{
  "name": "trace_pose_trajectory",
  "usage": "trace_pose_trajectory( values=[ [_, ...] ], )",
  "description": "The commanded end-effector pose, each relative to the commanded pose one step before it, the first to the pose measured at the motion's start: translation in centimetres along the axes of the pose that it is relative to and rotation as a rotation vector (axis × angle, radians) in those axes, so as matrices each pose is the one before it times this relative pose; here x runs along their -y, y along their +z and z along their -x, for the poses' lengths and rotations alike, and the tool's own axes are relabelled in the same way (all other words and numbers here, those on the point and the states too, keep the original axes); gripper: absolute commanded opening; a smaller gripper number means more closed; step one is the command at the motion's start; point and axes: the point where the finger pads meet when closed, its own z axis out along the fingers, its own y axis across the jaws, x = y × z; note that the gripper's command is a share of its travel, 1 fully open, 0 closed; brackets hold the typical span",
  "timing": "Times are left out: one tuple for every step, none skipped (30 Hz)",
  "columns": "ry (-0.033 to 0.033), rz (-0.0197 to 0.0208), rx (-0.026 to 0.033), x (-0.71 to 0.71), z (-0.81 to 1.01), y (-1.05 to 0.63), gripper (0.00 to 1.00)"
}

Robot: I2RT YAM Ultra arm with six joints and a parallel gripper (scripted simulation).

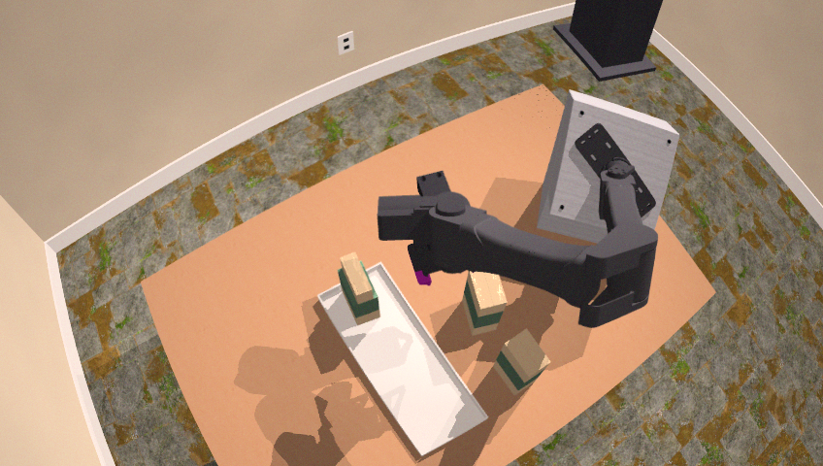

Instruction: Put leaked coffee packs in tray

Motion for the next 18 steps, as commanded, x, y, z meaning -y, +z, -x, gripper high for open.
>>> trace_pose_trajectory(
  values=[
    [0.00231, 0.06229, 0.03224, 1.672, -0.423, 0.058, 0.79],
    [0.0, 0.0, 0.0, 0.0, 0.0, 0.0, 0.79],
    [0.01461, 0.01119, 0.00635, 0.84, 0.188, -0.217, 0.79],
    [0.00375, -0.00186, -0.00125, 0.954, -0.175, 0.149, 0.79],
    [-0.00015, -0.00612, -0.00365, 0.933, -0.265, 0.254, 0.79],
    [0.00124, -0.00365, -0.00221, 0.798, -0.163, 0.182, 0.79],
    [0.00347, -0.00006, -0.00017, 0.638, -0.039, 0.084, 0.79],
    [0.00288, -0.00005, -0.00014, 0.533, -0.024, 0.073, 0.79],
    [0.00551, 0.00407, 0.00214, 0.362, 0.099, -0.035, 0.79],
    [0.00423, 0.00315, 0.00165, 0.275, 0.079, -0.025, 0.79],
    [0.00064, -0.00079, -0.00049, 0.245, -0.023, 0.052, 0.79],
    [-0.00017, -0.00126, -0.00072, 0.17, -0.034, 0.051, 0.79],
    [-0.00013, -0.00073, -0.00042, 0.093, -0.019, 0.028, 0.79],
    [-0.00009, -0.00034, -0.00019, 0.037, -0.009, 0.012, 0.79],
    [-0.00006, -0.00011, -0.00006, 0.006, -0.003, 0.003, 0.79],
    [-0.00003, -0.00004, -0.00002, 0.001, -0.001, 0.001, 0.79],
    [-0.00001, -0.00001, -0.00001, 0.0, 0.0, 0.0, 0.79],
    [0.0, 0.0, 0.0, 0.0, 0.0, 0.0, 0.79]
  ],
)
